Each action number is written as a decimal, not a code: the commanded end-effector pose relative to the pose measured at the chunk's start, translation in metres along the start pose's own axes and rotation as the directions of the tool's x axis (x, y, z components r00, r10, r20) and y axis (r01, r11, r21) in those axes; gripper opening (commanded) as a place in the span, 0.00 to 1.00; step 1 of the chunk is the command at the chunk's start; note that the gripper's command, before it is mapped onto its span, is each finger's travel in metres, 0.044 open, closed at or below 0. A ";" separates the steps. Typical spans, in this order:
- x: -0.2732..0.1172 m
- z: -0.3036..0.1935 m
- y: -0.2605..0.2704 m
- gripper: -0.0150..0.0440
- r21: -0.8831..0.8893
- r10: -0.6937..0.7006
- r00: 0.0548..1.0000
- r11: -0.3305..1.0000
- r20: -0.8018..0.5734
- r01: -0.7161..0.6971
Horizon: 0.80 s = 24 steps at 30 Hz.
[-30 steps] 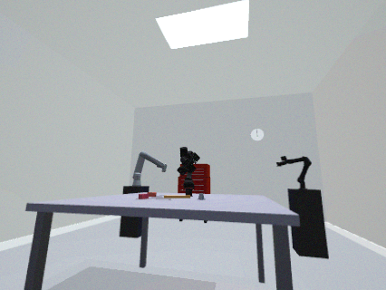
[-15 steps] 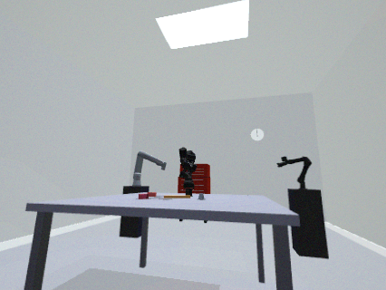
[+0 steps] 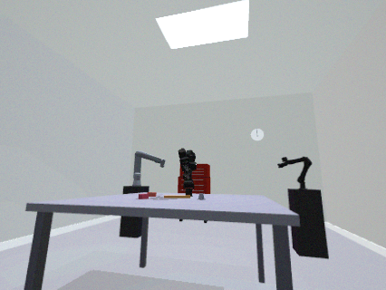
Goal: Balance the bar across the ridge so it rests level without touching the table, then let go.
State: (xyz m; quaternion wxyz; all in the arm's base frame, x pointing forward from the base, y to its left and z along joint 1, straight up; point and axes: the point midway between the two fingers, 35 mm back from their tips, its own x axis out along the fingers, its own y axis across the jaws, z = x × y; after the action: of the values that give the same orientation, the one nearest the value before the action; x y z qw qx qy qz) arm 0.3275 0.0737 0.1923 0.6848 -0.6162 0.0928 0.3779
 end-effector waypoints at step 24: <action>-0.002 -0.023 0.039 0.79 0.772 0.232 0.967 0.632 -0.109 -0.064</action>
State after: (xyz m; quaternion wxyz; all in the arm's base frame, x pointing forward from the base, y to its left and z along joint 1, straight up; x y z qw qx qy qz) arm 0.3104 0.0529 0.1594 0.8266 -0.3241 0.3394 0.3105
